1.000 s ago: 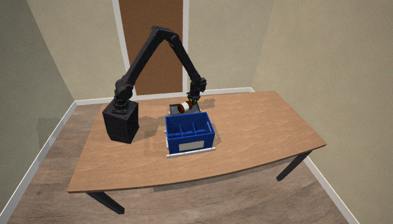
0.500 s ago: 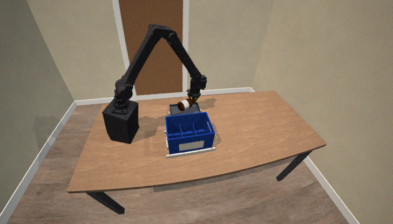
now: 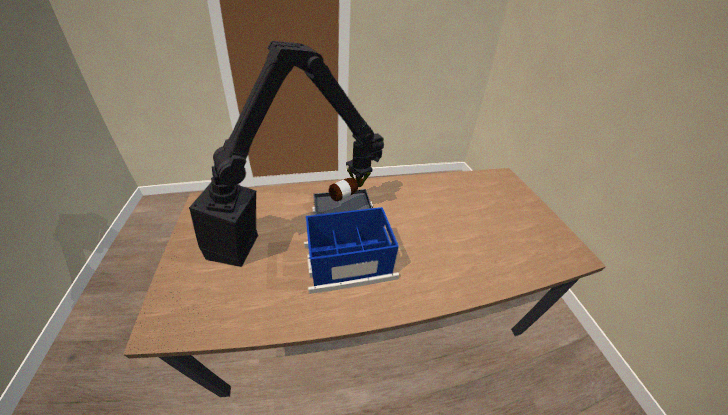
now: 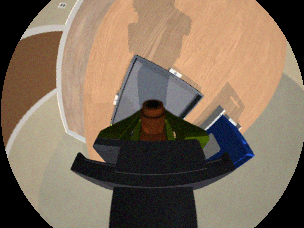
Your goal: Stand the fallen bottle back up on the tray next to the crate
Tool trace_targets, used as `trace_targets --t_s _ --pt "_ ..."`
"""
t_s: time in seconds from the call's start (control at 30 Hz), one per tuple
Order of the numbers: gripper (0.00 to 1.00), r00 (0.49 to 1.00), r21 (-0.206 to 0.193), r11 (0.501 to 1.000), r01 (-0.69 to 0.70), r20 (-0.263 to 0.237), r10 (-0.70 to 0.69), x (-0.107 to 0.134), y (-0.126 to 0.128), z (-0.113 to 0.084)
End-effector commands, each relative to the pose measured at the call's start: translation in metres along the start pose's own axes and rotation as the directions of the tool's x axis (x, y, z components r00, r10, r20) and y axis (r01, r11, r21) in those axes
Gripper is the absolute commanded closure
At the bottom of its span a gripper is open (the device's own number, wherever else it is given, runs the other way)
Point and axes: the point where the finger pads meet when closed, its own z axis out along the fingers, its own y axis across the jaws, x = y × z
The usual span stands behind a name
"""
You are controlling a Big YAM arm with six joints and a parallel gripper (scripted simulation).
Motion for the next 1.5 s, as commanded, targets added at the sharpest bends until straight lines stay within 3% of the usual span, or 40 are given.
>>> trace_targets --t_s 0.0,0.67,1.47 --pt "1.0 0.999 0.006 1.0 -0.001 0.051 0.0 -0.017 0.002 -0.039" --pt "1.0 0.997 0.007 1.0 -0.005 0.079 0.004 -0.029 0.0 -0.078" --pt "1.0 0.997 0.007 1.0 -0.004 0.081 0.004 -0.029 0.0 -0.101"
